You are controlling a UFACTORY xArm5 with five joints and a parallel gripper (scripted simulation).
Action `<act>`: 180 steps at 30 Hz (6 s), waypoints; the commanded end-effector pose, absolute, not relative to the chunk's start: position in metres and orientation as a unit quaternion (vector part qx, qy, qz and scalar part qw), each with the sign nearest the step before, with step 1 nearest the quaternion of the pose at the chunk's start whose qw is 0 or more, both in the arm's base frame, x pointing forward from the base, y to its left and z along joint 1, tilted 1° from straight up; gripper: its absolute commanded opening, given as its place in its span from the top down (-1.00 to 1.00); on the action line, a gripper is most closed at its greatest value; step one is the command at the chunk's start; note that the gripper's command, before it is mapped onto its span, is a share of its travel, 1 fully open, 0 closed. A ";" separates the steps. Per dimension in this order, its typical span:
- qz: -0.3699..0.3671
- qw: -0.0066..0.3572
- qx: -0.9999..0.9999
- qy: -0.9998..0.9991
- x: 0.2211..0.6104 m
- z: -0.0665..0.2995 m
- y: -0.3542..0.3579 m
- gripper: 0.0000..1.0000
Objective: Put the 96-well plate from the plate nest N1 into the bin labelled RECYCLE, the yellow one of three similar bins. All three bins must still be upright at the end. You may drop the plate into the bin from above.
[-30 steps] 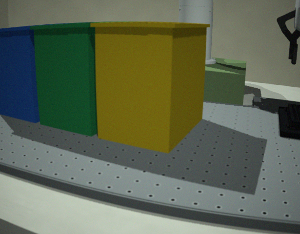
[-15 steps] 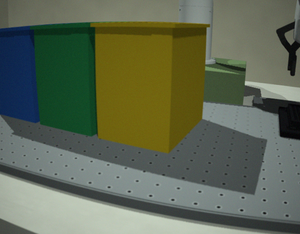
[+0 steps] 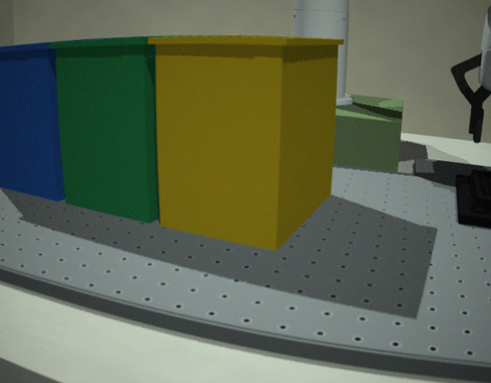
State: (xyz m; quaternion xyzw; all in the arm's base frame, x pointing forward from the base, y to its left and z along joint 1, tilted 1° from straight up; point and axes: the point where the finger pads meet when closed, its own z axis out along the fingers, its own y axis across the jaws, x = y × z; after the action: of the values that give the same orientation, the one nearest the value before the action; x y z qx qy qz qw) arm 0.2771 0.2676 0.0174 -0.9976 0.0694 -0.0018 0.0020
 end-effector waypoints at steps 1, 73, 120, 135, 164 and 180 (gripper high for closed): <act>-0.003 0.003 -0.998 0.069 0.278 0.009 0.269 -1.00; -0.003 0.003 -0.998 0.069 0.278 -0.037 0.269 -1.00; -0.003 0.003 -0.998 0.069 0.278 -0.036 0.269 1.00; -0.003 0.003 -0.998 0.069 0.278 -0.036 0.269 1.00; -0.003 0.003 -0.998 0.069 0.278 -0.023 0.269 1.00; -0.003 0.003 -0.998 0.069 0.278 -0.016 0.269 1.00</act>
State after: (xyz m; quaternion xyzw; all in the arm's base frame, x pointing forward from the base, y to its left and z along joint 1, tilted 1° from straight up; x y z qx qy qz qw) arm 0.2770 0.2683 -0.0176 -0.9976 0.0694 -0.0018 0.0020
